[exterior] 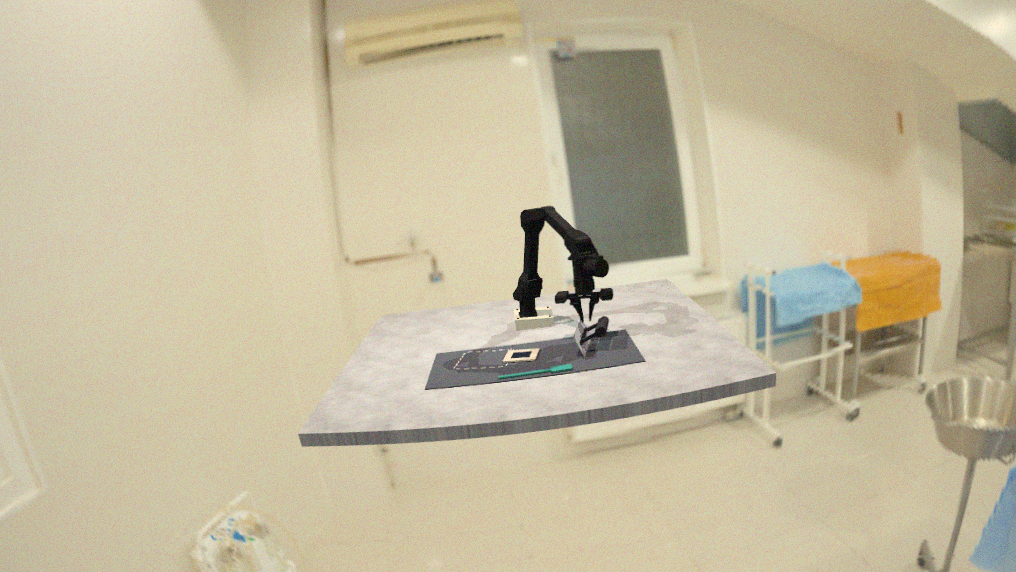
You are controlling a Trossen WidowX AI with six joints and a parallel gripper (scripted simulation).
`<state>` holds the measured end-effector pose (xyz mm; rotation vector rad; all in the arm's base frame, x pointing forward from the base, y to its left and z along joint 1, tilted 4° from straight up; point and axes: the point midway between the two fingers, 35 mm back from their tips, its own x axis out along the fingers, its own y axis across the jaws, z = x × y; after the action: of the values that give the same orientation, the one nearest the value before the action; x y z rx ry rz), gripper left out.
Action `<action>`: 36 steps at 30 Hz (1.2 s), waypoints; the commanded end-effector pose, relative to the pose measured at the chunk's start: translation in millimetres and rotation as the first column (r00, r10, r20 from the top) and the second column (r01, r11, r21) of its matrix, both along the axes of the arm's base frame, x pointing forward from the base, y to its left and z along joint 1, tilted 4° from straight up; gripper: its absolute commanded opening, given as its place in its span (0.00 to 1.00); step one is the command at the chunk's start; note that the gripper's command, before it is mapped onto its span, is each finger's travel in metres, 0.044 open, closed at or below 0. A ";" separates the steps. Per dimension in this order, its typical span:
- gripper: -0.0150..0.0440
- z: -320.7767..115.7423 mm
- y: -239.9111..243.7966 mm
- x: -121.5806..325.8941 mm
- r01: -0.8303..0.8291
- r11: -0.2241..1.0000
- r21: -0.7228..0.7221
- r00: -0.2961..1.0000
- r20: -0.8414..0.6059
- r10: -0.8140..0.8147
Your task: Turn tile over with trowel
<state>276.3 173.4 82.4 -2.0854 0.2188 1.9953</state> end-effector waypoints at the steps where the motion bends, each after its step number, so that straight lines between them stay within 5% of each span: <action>1: 0.42 1.2 -9.6 -2.4 -0.002 1.000 0.005 1.000 0.005 0.002; 19: 0.42 -1.3 -24.2 -6.6 0.001 1.000 -0.002 1.000 -0.001 -0.001; 36: 0.42 21.0 37.7 12.3 0.000 1.000 0.010 1.000 0.005 0.000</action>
<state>286.5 200.8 100.9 -2.0835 0.2032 1.9871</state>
